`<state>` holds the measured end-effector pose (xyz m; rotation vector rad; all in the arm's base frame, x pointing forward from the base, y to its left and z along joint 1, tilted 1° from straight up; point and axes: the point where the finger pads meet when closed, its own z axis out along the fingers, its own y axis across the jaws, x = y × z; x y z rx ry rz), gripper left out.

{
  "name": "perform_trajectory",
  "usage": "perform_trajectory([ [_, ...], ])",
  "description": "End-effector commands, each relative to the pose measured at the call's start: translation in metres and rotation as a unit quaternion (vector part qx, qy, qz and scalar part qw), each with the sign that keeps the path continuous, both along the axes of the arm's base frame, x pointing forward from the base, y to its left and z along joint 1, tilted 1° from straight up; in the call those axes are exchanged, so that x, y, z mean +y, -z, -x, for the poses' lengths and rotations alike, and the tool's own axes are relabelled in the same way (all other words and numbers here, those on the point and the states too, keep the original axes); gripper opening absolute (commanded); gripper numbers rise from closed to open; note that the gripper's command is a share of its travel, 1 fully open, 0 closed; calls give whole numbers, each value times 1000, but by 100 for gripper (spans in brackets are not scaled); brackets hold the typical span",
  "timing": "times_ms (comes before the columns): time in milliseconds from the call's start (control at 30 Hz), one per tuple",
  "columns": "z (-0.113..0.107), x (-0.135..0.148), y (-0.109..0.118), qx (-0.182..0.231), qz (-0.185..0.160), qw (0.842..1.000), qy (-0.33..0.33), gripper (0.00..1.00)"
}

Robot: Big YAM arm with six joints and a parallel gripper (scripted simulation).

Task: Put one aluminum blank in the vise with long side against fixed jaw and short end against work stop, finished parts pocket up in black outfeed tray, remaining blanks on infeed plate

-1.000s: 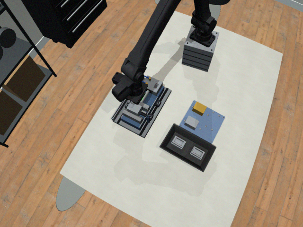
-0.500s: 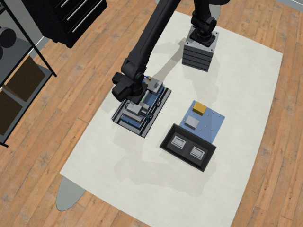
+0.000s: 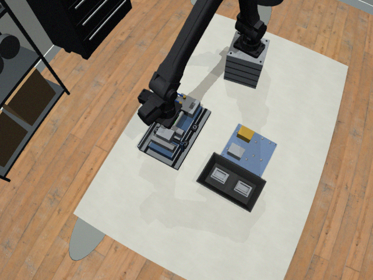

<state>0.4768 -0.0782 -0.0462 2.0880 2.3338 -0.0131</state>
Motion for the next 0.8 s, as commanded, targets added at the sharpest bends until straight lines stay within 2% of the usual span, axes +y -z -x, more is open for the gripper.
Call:
perform_trajectory([
  [0, -12, -5, 1, -3, 3, 1000, -3, 0],
  [767, -11, -5, 8, -5, 3, 1000, -3, 0],
])
